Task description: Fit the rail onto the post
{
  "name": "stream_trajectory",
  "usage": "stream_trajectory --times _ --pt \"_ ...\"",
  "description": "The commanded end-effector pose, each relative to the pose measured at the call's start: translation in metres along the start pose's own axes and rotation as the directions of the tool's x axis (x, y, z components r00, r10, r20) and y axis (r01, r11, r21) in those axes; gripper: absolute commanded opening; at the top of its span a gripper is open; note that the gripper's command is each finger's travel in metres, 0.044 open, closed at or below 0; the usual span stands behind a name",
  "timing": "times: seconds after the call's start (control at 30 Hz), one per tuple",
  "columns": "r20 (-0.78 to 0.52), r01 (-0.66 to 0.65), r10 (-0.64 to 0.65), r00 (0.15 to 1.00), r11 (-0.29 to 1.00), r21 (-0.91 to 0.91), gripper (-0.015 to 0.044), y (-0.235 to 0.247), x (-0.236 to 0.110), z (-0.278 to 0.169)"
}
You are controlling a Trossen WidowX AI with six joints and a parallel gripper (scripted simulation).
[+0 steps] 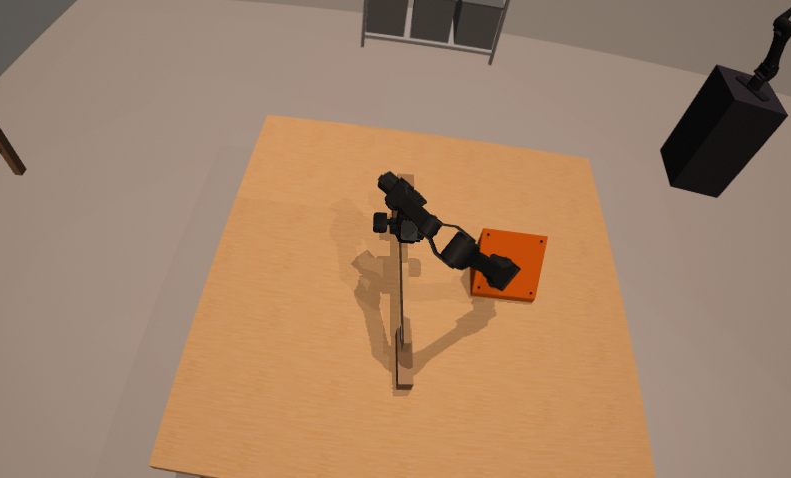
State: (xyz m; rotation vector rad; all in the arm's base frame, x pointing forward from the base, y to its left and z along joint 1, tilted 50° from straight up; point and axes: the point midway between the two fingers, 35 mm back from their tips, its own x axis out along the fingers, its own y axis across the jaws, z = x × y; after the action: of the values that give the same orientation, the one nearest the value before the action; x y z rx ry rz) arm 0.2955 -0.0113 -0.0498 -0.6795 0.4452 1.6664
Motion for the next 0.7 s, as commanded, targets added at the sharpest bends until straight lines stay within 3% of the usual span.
stream_trajectory --times 0.0,0.67 --pt "-0.007 0.010 -0.010 1.000 1.000 -0.004 0.0000 -0.0024 -0.0024 -0.0030" --pt "-0.007 0.010 -0.010 1.000 1.000 -0.004 0.0000 -0.0021 -0.0035 -0.0083"
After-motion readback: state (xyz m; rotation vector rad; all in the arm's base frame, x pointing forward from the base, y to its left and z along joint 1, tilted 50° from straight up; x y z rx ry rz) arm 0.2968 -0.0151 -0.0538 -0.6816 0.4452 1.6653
